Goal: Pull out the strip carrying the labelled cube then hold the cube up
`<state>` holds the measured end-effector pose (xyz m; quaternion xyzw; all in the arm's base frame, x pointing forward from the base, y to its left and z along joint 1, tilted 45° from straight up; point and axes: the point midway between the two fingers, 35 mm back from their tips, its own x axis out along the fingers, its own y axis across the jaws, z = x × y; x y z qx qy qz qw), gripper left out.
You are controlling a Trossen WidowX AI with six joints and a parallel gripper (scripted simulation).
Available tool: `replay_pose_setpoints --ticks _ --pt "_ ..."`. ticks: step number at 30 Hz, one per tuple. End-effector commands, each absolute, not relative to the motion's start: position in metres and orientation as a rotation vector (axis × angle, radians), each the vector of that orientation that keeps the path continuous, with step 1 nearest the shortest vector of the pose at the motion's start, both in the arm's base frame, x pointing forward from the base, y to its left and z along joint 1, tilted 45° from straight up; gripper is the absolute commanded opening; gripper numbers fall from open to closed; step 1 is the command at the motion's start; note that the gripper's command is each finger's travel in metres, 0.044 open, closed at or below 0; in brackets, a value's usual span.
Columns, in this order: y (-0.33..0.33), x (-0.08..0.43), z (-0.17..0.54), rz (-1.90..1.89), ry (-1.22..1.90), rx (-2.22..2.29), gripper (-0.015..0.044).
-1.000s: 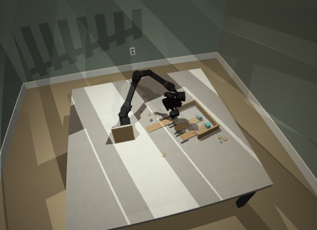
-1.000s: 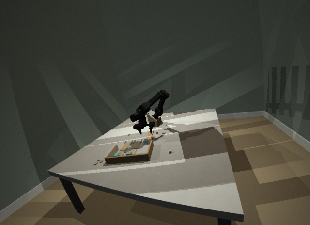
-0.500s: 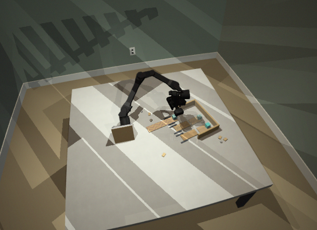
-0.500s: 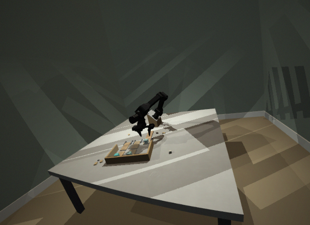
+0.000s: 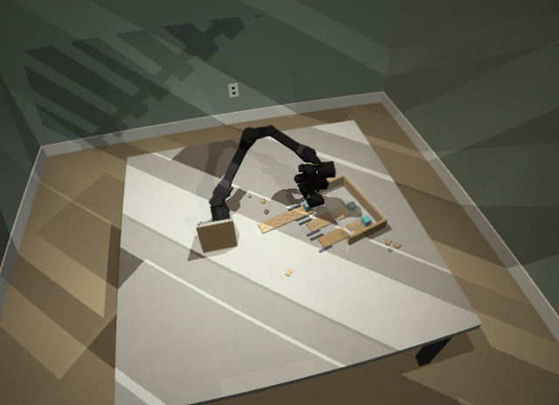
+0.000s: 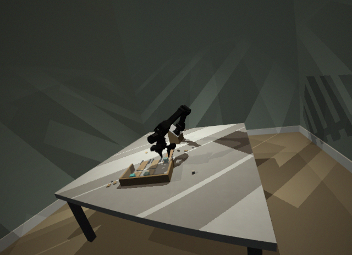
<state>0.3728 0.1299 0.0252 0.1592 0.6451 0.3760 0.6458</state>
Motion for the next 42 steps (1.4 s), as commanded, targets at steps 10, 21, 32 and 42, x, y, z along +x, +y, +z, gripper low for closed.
replay_pose_setpoints --ticks 10,21,32,42 --pt "0.146 0.369 0.007 0.856 1.474 0.374 0.0250" --pt "0.150 0.368 0.005 0.858 1.471 0.365 0.0198" --pt "0.150 0.368 0.005 0.858 1.471 0.365 0.0065" --pt "0.121 0.340 0.018 0.855 1.475 0.368 0.0000"
